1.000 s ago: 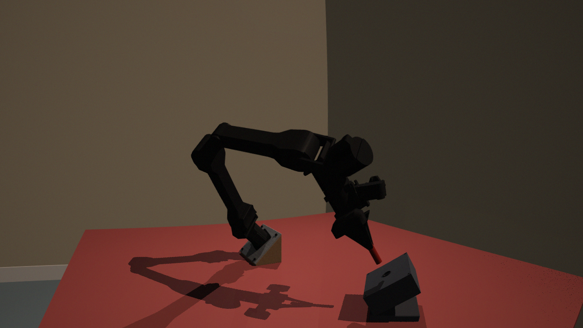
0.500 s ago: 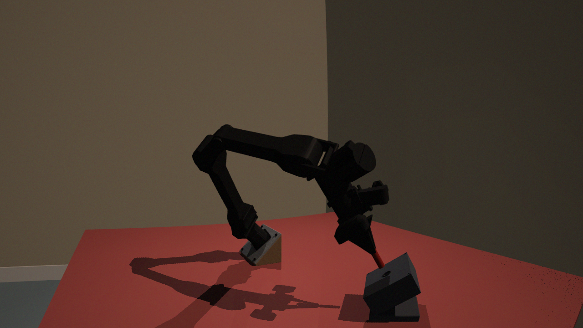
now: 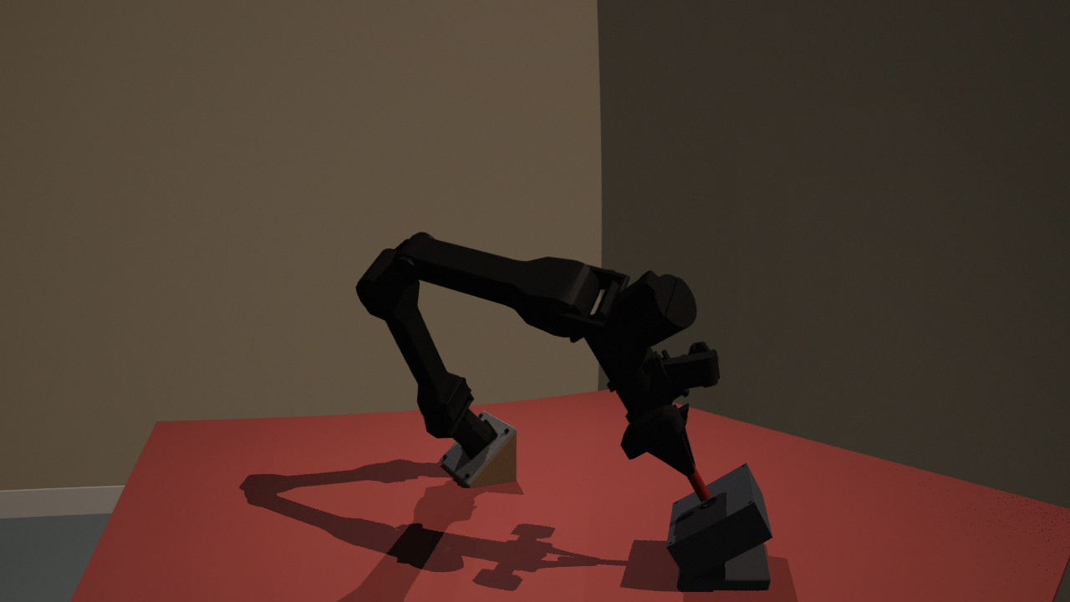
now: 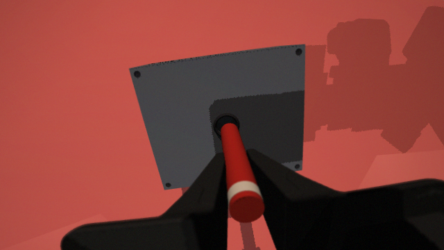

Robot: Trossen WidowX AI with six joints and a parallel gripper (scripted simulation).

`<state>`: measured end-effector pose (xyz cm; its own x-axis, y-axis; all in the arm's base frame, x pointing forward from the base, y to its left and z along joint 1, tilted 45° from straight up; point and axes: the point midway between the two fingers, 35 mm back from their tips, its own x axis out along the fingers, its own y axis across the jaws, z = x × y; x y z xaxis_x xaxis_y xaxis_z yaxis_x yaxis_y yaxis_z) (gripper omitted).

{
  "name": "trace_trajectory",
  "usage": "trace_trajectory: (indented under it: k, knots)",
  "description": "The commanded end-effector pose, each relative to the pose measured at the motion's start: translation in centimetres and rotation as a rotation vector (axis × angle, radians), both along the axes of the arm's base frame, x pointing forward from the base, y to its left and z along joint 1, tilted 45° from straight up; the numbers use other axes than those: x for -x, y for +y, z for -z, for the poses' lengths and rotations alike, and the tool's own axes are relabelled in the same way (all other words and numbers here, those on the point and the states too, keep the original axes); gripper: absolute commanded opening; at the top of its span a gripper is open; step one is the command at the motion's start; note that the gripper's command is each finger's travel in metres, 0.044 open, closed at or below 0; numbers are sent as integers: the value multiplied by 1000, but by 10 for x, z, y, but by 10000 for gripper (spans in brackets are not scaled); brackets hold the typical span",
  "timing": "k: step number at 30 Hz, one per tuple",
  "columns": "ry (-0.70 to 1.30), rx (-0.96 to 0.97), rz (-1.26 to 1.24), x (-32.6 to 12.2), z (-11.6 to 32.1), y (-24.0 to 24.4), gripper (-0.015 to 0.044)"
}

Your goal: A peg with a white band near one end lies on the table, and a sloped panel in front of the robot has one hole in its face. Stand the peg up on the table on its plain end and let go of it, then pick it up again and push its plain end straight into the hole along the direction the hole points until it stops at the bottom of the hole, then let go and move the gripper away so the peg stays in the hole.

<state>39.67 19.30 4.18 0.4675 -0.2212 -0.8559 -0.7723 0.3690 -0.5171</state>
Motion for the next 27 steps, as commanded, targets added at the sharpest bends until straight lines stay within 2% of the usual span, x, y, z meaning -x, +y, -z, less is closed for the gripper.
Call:
trace_trajectory:
  k: [1, 27]
  knots:
    - [-1, -1, 0, 0, -2, 0, 0]
    - [-2, -1, 0, -1, 3, 1, 0]
